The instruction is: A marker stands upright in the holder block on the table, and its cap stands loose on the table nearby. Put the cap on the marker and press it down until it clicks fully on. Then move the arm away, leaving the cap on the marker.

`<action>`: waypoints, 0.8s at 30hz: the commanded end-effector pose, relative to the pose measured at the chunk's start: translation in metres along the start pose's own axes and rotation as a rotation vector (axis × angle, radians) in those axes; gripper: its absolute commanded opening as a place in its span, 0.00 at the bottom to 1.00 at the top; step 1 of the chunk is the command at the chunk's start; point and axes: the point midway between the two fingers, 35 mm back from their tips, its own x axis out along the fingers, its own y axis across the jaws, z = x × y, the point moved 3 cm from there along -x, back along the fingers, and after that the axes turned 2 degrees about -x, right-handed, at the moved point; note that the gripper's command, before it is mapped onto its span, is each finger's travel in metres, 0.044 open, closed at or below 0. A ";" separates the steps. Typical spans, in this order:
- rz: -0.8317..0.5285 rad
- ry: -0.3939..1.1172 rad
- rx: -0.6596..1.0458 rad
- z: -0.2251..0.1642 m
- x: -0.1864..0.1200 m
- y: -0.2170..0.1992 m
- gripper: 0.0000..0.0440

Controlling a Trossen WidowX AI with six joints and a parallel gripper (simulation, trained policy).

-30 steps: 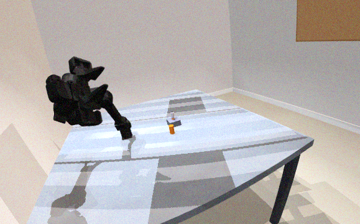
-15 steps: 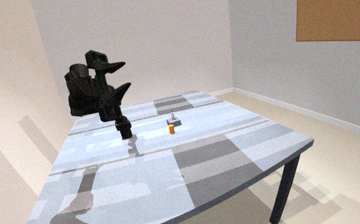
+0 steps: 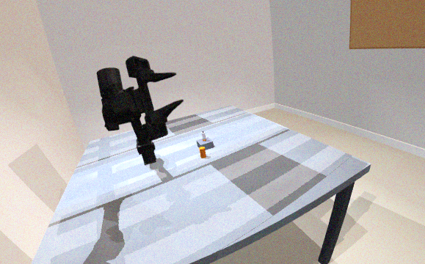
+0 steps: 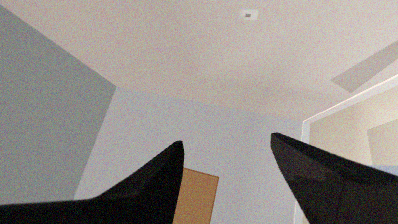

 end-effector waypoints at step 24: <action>-0.200 0.088 0.173 -0.084 0.059 -0.029 0.69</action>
